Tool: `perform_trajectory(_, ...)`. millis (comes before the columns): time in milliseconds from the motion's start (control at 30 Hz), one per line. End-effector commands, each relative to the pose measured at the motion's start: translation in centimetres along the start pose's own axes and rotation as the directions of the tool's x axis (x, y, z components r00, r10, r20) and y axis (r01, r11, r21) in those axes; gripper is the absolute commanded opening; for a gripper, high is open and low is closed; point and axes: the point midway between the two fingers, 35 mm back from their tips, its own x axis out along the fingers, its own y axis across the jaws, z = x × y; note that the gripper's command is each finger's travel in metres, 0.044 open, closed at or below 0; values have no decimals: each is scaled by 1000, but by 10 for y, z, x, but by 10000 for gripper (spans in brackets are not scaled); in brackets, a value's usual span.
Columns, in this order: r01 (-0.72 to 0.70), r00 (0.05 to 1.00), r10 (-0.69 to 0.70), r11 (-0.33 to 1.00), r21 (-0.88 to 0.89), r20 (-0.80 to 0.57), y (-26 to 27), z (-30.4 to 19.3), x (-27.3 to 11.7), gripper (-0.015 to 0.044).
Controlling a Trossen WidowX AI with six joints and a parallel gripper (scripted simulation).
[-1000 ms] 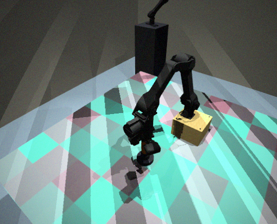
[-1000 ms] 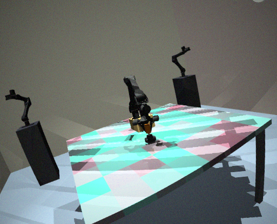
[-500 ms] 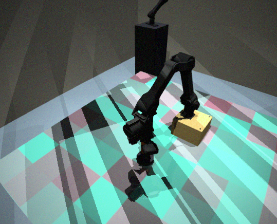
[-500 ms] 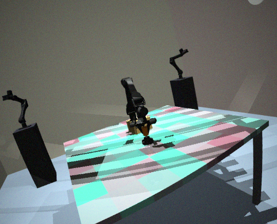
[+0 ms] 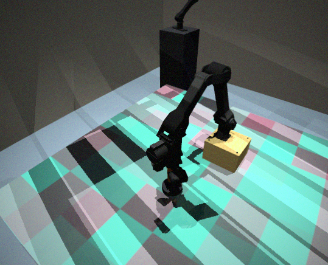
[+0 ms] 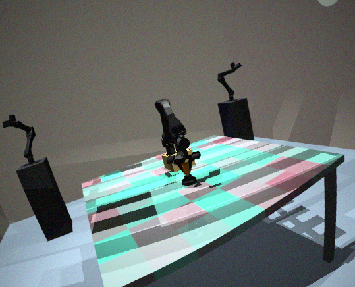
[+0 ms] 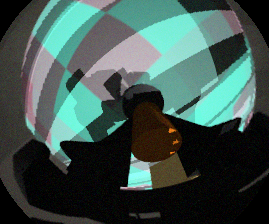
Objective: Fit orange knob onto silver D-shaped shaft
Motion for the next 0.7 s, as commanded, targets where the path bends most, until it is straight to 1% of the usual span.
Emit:
perform_trajectory(0,2,1000,-2,1000,3,2,0,0,1,0)
perform_trajectory(500,2,1000,-2,1000,0,2,0,0,17,0)
perform_trajectory(667,0,1000,0,1000,-1,0,1,0,15,0)
